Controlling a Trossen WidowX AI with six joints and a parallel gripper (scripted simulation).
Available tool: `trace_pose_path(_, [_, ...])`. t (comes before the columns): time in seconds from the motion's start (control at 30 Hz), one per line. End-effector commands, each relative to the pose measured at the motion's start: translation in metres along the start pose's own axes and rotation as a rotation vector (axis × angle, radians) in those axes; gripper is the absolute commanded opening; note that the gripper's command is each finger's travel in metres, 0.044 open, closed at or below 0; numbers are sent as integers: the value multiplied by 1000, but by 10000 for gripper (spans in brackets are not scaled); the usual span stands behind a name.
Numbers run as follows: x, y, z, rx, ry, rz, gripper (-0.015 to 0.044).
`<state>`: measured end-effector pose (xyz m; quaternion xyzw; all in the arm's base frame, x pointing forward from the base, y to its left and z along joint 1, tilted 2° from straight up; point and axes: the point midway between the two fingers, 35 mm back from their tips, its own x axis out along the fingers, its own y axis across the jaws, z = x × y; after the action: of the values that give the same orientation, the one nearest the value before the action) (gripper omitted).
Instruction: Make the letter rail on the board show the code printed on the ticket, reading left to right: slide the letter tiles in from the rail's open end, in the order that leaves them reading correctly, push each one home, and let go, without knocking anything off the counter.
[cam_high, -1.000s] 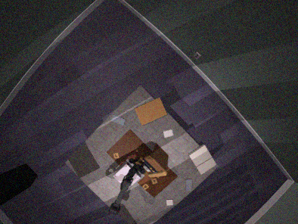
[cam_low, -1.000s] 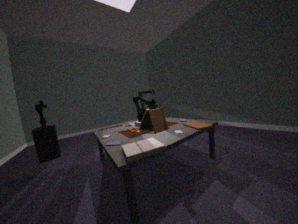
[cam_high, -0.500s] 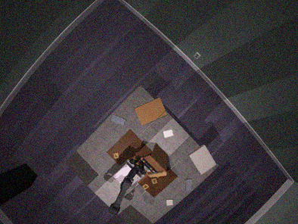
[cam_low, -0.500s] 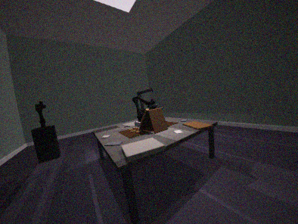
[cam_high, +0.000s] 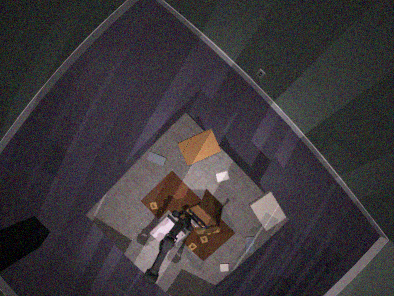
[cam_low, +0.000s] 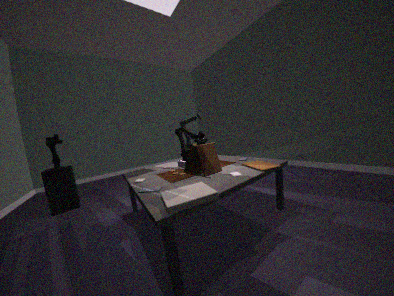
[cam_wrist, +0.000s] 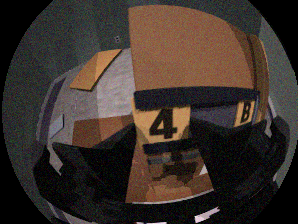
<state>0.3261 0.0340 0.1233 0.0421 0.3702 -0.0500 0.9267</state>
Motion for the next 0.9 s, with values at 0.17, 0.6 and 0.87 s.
trace_pose_path(0.17, [0, -5, 0, -5, -2, 3, 0])
trace_pose_path(0.6, [0, -12, 1, -5, -2, 3, 0])
trace_pose_path(0.87, [0, -16, 1, -6, -2, 3, 0])
